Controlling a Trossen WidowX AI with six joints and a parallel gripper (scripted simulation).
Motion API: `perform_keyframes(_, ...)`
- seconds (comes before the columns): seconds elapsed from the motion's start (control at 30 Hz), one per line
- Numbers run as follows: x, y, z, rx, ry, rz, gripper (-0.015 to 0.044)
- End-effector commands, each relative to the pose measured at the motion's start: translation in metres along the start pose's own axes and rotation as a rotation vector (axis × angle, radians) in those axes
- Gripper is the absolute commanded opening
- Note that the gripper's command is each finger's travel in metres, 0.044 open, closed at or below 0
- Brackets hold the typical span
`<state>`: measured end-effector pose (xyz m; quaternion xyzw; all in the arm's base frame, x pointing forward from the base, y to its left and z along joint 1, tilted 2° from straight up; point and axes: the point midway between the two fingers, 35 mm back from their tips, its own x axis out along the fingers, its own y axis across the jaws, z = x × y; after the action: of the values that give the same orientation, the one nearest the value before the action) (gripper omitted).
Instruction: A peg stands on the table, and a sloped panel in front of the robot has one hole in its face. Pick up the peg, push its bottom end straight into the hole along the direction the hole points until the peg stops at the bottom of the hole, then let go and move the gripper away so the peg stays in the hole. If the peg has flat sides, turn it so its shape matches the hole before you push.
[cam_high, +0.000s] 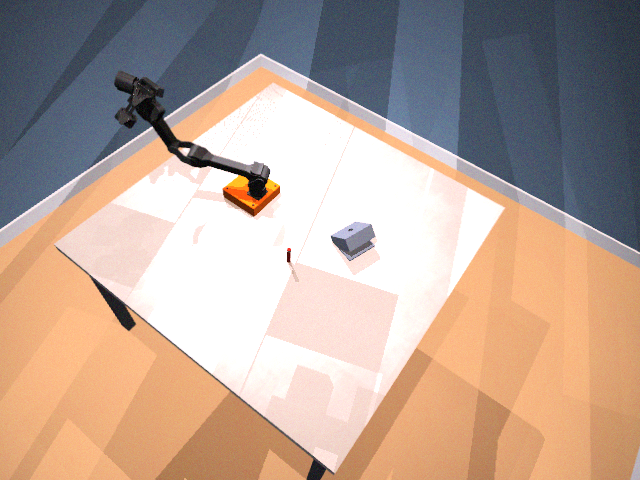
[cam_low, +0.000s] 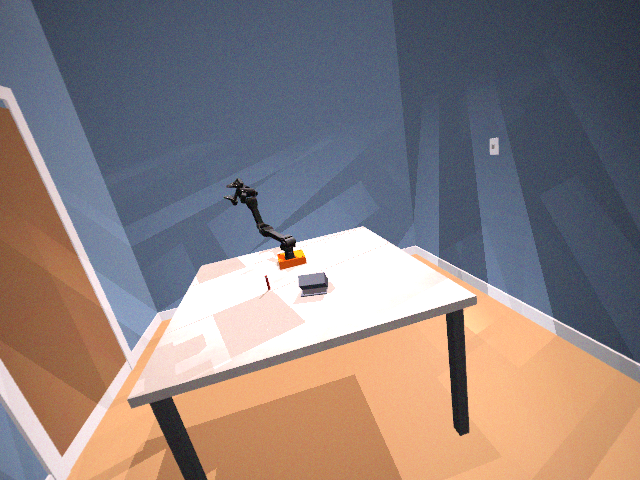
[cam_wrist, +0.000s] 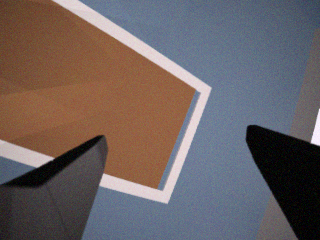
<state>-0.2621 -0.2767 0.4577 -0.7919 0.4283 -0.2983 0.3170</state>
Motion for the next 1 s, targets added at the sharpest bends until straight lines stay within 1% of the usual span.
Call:
perform_keyframes(0.0, 0.000, -0.001, 0.000, -0.003, 0.000, -0.001, 0.0426)
perform_keyframes(0.03, 0.000, -0.003, 0.000, -0.013, 0.001, -0.003, 0.0440)
perform_keyframes(0.13, -0.001, -0.017, 0.001, -0.081, 0.008, -0.016, 0.0440)
perform_keyframes(0.3, -0.002, -0.057, 0.007, -0.271, 0.026, -0.054, 0.0440)
perform_keyframes(0.43, -0.004, -0.075, 0.012, -0.415, 0.037, -0.068, 0.0440)
perform_keyframes(0.5, -0.005, -0.091, 0.016, -0.496, 0.045, -0.078, 0.0440)
perform_keyframes(0.97, -0.007, -0.198, 0.064, -1.065, 0.077, -0.150, 0.0440)
